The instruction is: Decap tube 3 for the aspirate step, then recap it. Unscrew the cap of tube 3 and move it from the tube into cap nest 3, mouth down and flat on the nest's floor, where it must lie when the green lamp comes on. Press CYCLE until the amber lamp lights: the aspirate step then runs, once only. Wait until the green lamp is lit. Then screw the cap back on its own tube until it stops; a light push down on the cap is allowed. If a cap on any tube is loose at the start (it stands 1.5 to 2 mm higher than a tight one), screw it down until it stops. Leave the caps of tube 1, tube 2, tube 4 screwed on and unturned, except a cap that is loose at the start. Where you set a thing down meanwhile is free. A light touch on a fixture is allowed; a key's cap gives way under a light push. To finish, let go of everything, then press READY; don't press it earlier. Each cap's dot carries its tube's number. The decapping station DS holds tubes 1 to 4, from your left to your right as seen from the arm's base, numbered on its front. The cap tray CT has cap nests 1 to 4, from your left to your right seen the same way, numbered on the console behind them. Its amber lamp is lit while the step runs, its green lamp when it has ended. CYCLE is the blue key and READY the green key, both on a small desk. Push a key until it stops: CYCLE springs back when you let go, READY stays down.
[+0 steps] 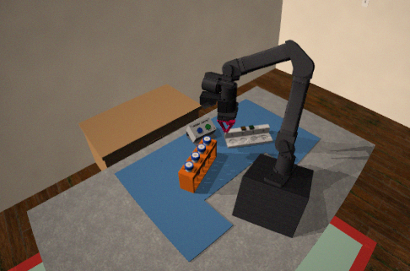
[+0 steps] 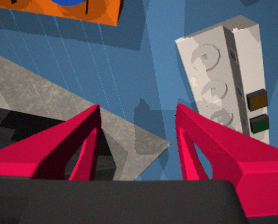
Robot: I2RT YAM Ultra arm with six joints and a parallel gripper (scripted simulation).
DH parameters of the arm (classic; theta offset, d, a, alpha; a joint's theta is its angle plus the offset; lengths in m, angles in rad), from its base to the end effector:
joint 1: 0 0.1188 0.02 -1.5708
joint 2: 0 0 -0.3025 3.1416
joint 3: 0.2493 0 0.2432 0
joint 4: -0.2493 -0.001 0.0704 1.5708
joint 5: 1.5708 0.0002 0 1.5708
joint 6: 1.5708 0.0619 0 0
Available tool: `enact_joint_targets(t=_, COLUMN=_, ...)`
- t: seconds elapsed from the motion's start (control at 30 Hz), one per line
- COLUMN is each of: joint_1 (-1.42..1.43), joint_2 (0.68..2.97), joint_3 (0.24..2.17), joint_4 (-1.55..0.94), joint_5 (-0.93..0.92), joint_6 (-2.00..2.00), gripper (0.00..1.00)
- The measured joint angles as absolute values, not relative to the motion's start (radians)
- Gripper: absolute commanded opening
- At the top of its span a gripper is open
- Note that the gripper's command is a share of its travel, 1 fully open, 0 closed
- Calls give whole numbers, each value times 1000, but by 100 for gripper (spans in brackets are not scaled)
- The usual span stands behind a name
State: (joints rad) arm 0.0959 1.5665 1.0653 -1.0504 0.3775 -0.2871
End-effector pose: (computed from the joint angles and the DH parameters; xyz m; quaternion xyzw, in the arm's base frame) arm 0.2574 0.0028 0.2328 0.1852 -0.9646 0.1877 0.0085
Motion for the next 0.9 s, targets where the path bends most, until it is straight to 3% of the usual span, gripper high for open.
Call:
enact_joint_targets(t=0.3, joint_1=107, joint_2=1576, joint_3=1071, joint_4=-1057, joint_5=377, joint_6=-234, gripper=49)
enact_joint_targets(t=0.9, joint_1=328, joint_2=1802, joint_3=1205, joint_4=-1061, joint_5=364, joint_6=695, gripper=49)
